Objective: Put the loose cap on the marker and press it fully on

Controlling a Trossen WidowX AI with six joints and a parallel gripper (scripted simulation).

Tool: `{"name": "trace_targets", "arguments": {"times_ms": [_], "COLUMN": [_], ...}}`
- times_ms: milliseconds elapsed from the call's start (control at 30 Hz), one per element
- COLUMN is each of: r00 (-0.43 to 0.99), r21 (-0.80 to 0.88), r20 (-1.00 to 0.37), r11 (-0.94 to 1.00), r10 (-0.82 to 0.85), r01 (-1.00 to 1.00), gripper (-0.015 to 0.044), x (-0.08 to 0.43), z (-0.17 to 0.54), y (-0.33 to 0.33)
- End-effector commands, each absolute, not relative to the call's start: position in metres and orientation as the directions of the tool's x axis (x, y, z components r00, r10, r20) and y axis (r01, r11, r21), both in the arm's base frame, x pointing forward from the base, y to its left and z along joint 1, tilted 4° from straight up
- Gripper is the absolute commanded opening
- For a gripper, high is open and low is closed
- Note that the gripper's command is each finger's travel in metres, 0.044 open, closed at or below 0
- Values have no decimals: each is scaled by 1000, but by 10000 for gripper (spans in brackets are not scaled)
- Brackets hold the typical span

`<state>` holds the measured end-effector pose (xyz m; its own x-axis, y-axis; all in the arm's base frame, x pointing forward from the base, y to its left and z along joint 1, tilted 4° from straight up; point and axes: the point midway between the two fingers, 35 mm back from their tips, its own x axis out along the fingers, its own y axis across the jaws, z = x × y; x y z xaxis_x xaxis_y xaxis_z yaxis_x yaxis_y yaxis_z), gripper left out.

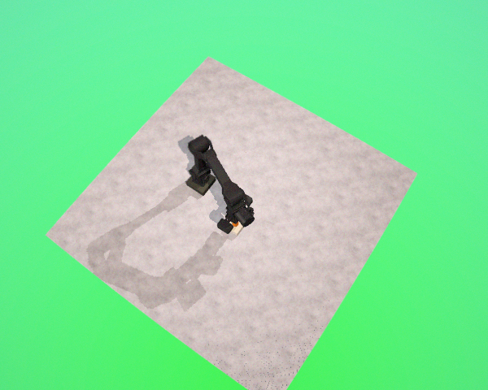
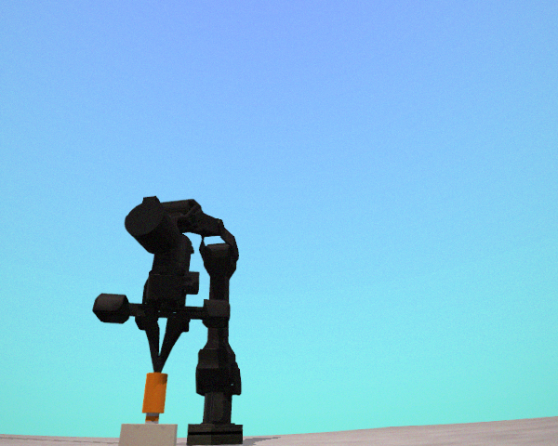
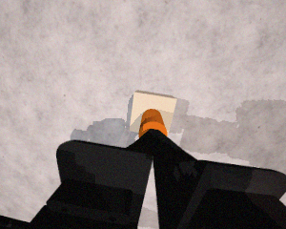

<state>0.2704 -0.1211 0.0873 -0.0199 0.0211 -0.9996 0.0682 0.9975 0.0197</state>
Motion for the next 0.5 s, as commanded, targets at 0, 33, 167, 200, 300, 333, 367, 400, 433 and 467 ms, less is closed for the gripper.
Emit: {"name": "trace_targets", "arguments": {"times_ms": [0, 33, 167, 200, 300, 333, 367, 400, 433, 467], "r00": [-28, -28, -16, -16, -16, -16, -16, -16, -16, -16], "r21": [20, 20, 18, 18, 18, 18, 18, 18, 18, 18], "r20": [-999, -999, -1000, -1000, -1000, -1000, -1000, -1000, -1000, -1000], "r11": [997, 997, 998, 998, 998, 998, 998, 998, 998, 998], "r10": [22, 22, 19, 19, 19, 19, 19, 19, 19, 19], "r01": [74, 74, 68, 68, 68, 68, 68, 68, 68, 68], "gripper": [0, 0, 0, 0, 0, 0, 0, 0, 0, 0], "x": [269, 269, 271, 271, 271, 272, 273, 274, 275, 276], "z": [79, 78, 84, 84, 84, 86, 92, 102, 115, 128], "y": [-121, -121, -122, -122, -122, -122, -122, -123, -124, -124]}}
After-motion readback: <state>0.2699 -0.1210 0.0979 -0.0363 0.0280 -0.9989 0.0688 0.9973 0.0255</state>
